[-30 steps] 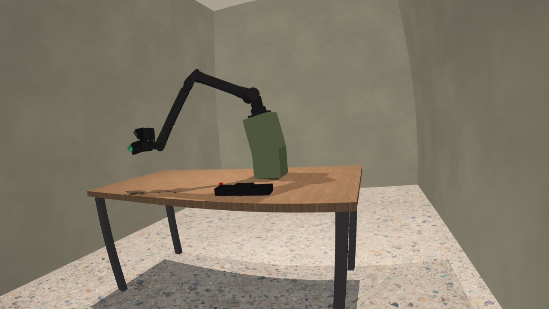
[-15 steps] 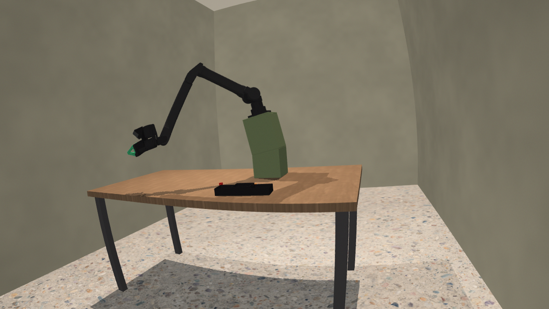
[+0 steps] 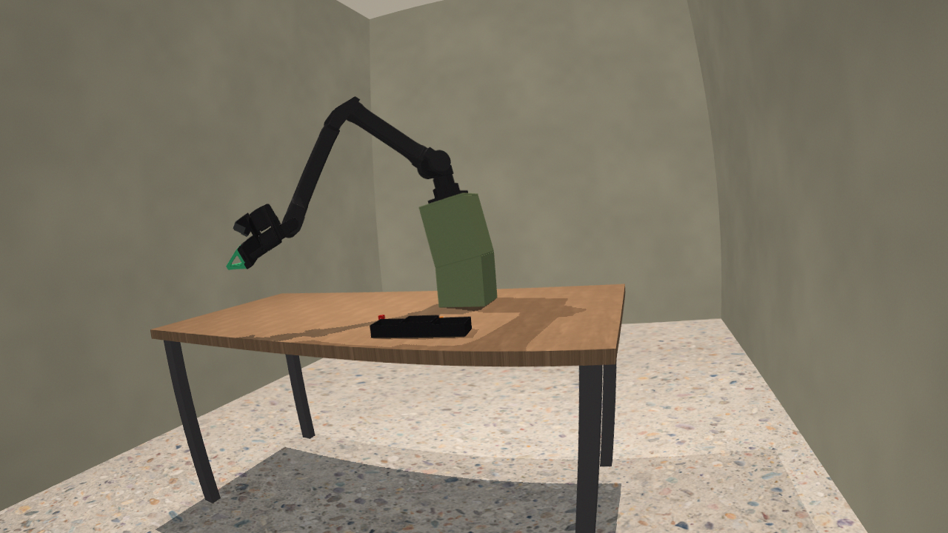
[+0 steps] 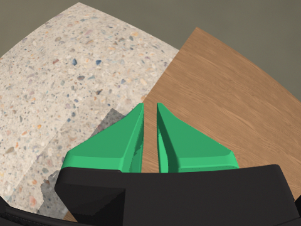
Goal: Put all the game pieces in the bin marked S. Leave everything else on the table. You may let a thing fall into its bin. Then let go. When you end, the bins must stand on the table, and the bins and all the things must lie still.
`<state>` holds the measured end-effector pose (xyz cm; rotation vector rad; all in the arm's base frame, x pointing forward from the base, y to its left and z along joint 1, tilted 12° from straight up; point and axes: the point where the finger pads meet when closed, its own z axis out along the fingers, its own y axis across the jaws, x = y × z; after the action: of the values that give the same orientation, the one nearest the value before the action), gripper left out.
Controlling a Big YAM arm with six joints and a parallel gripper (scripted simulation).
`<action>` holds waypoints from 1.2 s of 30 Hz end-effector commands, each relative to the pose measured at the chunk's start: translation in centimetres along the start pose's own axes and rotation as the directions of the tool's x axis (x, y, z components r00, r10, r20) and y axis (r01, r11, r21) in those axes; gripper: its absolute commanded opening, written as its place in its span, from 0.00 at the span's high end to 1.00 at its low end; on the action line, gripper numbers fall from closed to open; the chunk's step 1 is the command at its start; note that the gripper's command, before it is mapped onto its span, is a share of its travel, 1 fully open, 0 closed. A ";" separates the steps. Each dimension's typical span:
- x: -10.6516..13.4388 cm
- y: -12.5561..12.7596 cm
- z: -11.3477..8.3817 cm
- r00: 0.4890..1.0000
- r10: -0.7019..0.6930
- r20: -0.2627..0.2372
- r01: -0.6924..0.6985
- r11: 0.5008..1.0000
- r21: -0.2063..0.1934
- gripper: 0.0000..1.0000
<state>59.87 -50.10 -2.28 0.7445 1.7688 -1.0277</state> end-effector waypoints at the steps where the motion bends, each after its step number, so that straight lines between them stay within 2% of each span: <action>1: -4.6 2.3 -2.6 0.996 0.056 0.068 -0.055 0.998 -0.019 0.91; 4: -4.3 3.1 -3.2 0.996 0.056 0.067 -0.055 0.998 -0.019 0.91; 5: -3.5 3.9 -3.8 1.000 0.017 0.015 -0.016 0.998 -0.065 0.91; 6: -3.3 4.5 -4.4 1.000 -0.006 -0.011 0.004 0.995 -0.101 0.91; 7: -3.0 5.1 -5.0 1.000 -0.014 -0.020 0.012 0.993 -0.115 0.91; 9: -2.6 6.1 -6.1 1.000 -0.014 -0.022 0.011 0.994 -0.109 0.91; 11: -2.6 6.1 -6.1 1.000 -0.014 -0.022 0.011 0.994 -0.109 0.91; 13: -2.1 7.2 -7.4 0.995 -0.064 -0.071 0.050 0.981 -0.188 0.91; 14: -1.8 7.7 -8.0 0.994 -0.074 -0.080 0.056 0.978 -0.201 0.91; 16: -1.3 8.6 -9.3 0.994 -0.074 -0.081 0.057 0.979 -0.195 0.91; 18: -0.8 9.6 -10.6 0.984 -0.130 -0.126 0.091 0.958 -0.272 0.91; 19: -0.5 10.0 -11.3 0.981 -0.140 -0.134 0.097 0.954 -0.285 0.91; 22: 0.3 11.2 -13.3 0.982 -0.137 -0.133 0.095 0.956 -0.279 0.91; 24: -0.1 11.5 -13.7 0.987 -0.118 -0.114 0.083 0.958 -0.275 0.91; 25: 1.0 11.9 -14.5 0.973 -0.170 -0.157 0.112 0.941 -0.320 0.91; 26: 1.3 12.2 -15.2 0.964 -0.200 -0.177 0.128 0.926 -0.354 0.91; 28: 1.3 12.2 -15.2 0.964 -0.200 -0.177 0.128 0.926 -0.354 0.91; 29: 1.6 12.6 -16.0 0.960 -0.211 -0.183 0.132 0.921 -0.366 0.91; 31: 2.0 13.1 -17.3 0.963 -0.202 -0.177 0.129 0.925 -0.358 0.91; 33: 2.9 13.7 -18.9 0.936 -0.276 -0.220 0.160 0.888 -0.432 0.91; 34: 3.3 13.9 -19.6 0.931 -0.286 -0.226 0.163 0.882 -0.442 0.91; 36: 3.9 14.3 -21.0 0.931 -0.286 -0.227 0.165 0.884 -0.437 0.91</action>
<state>60.46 -27.47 -8.77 0.4468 2.3103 -0.7022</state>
